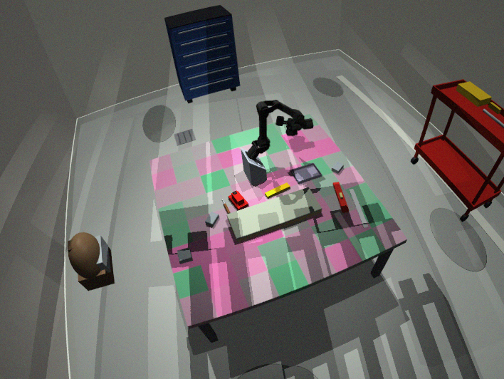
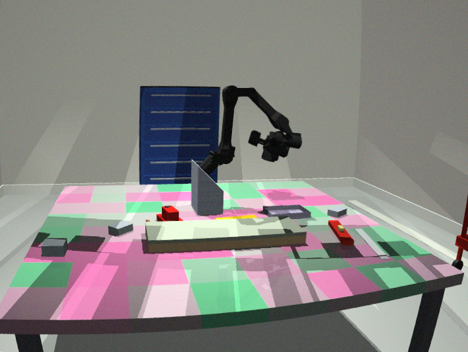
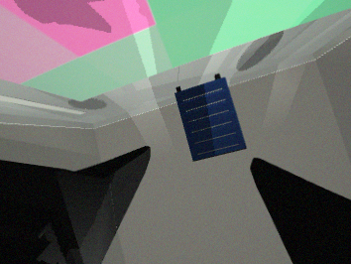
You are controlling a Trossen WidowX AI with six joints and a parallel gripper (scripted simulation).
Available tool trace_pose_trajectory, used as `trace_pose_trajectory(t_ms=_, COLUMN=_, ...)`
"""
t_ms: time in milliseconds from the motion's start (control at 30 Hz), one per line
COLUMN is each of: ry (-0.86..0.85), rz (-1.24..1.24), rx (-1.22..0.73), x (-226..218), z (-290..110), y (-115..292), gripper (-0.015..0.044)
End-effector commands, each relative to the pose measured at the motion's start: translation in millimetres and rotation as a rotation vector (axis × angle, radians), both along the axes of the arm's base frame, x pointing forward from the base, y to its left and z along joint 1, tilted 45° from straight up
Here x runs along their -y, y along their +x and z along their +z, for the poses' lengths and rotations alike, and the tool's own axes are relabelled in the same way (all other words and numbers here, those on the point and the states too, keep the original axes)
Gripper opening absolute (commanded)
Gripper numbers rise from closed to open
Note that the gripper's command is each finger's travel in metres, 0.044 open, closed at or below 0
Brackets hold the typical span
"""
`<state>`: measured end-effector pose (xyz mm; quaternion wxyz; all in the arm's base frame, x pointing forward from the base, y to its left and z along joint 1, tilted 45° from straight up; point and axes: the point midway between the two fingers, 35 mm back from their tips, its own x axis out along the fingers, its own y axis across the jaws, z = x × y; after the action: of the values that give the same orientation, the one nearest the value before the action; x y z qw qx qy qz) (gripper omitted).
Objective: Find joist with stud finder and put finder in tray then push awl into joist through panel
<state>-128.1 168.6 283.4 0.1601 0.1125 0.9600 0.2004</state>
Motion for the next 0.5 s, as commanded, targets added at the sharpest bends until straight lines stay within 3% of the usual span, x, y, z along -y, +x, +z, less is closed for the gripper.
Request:
trace_pose_trajectory(t_ms=0, ry=-0.002, rz=-0.005, rx=0.001, x=-1.1, z=-0.4, y=0.8, gripper=0.0426)
trace_pose_trajectory(t_ms=167, ry=-0.075, rz=-0.171, rx=0.033, x=-36.0, z=-13.8, y=31.2, gripper=0.044)
trace_pose_trajectory(t_ms=467, ry=-0.302, rz=-0.627, rx=0.081, x=-96.6, z=-64.7, y=153.2, gripper=0.044)
